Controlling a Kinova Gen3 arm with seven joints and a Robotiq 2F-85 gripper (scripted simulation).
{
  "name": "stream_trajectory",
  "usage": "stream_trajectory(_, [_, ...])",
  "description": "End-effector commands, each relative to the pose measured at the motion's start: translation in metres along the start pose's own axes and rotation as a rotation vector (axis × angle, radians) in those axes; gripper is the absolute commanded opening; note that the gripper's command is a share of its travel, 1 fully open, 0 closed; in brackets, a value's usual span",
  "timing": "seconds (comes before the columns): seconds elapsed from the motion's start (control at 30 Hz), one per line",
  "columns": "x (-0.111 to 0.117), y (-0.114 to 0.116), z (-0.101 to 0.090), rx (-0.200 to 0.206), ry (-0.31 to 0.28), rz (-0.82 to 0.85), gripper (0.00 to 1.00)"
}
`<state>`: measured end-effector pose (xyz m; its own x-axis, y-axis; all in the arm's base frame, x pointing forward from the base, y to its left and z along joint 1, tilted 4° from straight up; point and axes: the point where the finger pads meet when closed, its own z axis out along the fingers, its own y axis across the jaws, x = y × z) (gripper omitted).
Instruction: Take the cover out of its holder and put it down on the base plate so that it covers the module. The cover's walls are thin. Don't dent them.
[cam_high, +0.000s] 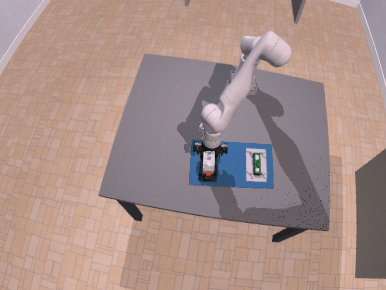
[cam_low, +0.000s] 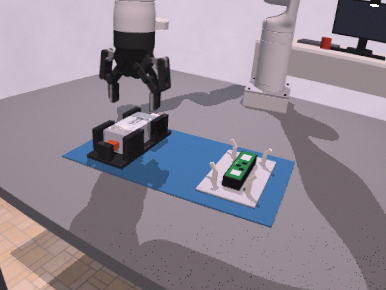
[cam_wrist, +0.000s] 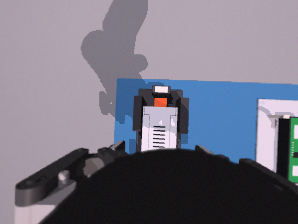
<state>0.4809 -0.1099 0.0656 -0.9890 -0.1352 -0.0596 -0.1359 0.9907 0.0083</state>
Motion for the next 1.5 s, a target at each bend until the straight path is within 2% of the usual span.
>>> stream_trajectory(0.0, [-0.001,0.000,-0.001,0.000,-0.002,0.000,1.00])
stream_trajectory(0.3, [-0.001,0.000,-0.001,0.000,-0.002,0.000,1.00])
stream_trajectory(0.63, [-0.004,0.000,0.049,0.002,-0.011,-0.002,1.00])
stream_trajectory(1.47, [-0.005,0.000,0.059,0.002,-0.012,-0.003,1.00])
